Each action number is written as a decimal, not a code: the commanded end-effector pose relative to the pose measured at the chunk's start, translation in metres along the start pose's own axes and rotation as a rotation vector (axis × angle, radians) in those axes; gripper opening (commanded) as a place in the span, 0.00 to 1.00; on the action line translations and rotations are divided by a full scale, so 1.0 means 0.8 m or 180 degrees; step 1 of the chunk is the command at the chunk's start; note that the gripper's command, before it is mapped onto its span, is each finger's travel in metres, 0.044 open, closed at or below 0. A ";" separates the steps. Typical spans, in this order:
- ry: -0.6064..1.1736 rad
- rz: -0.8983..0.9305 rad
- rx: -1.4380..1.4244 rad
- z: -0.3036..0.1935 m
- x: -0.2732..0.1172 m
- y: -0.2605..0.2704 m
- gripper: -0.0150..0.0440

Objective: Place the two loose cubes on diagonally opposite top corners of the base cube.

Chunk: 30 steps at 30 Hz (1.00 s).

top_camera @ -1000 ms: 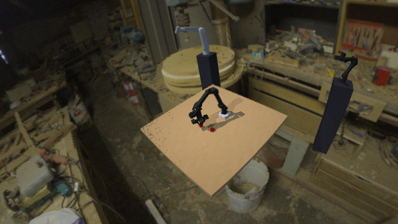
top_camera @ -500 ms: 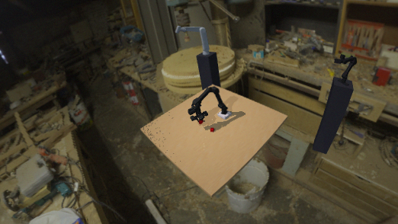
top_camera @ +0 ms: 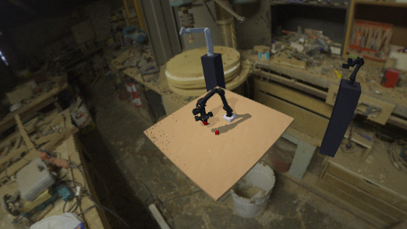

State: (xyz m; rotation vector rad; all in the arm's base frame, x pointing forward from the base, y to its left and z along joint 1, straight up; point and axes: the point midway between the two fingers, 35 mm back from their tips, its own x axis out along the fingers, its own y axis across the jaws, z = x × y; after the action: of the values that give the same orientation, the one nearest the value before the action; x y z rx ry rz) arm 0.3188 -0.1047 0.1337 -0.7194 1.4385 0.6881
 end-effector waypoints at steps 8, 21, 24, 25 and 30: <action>-0.0015 0.0008 0.0933 0.029 0.011 0.016 0.43; -0.0019 0.0017 0.2082 0.060 0.024 0.036 0.43; -0.0020 0.0019 0.2347 0.067 0.027 0.041 0.43; -0.0020 0.0020 0.2435 0.070 0.028 0.043 0.43; -0.0020 0.0025 0.2877 0.081 0.033 0.052 0.43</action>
State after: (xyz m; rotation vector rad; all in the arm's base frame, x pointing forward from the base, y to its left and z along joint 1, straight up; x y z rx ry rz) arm 0.3276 -0.0367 0.1102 -0.0771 1.5442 0.0650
